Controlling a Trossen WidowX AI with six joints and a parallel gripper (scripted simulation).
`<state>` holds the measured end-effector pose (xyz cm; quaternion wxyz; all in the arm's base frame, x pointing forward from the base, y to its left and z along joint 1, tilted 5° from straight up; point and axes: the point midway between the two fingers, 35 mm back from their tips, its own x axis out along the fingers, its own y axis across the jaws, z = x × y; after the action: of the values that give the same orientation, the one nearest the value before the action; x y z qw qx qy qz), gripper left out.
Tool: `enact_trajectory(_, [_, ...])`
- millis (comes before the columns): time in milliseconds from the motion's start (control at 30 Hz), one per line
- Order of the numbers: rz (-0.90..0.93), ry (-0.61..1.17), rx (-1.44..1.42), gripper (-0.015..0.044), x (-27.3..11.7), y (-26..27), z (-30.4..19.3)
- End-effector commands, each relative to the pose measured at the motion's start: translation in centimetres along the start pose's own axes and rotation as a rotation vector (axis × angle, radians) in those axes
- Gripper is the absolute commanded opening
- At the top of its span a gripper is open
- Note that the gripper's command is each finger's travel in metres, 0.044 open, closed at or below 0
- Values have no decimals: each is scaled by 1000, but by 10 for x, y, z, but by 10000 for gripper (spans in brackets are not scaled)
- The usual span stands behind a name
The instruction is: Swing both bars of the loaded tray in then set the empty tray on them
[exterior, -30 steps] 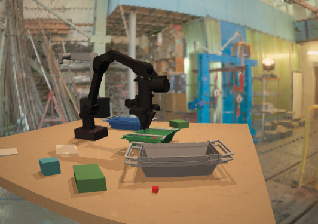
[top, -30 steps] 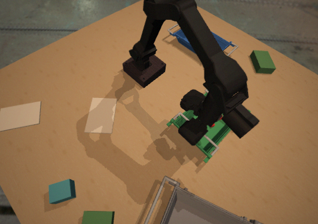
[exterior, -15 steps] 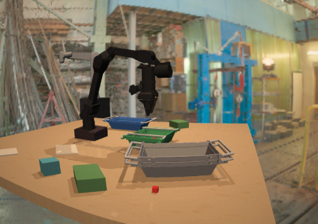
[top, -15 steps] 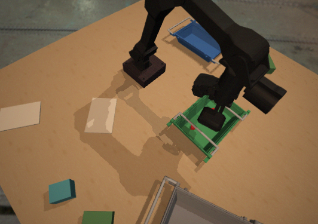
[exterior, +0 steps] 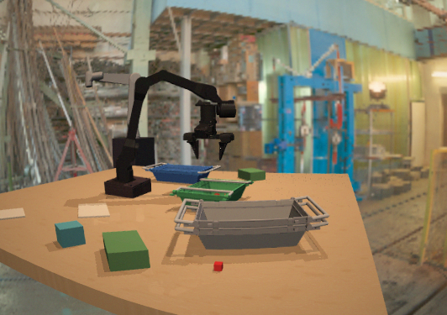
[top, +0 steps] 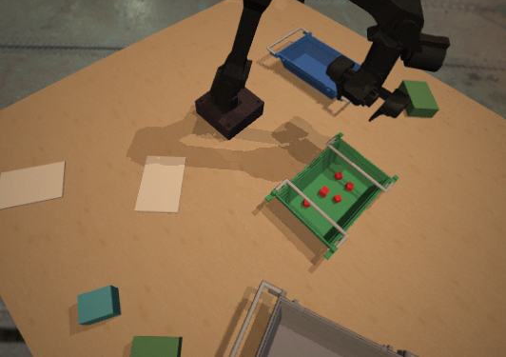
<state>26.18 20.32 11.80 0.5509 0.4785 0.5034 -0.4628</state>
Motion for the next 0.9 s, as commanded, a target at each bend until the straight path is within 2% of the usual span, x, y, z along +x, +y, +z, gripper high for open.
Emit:
enact_trajectory(0, [-12,2,-446,440,10,-53,-45])
enact_trajectory(200, [-17,2,-1019,440,21,-129,-82])
enact_trajectory(400, [-21,-2,-1539,440,32,-201,-94])
enact_trajectory(867, [-21,-2,-1560,440,37,-204,-95])
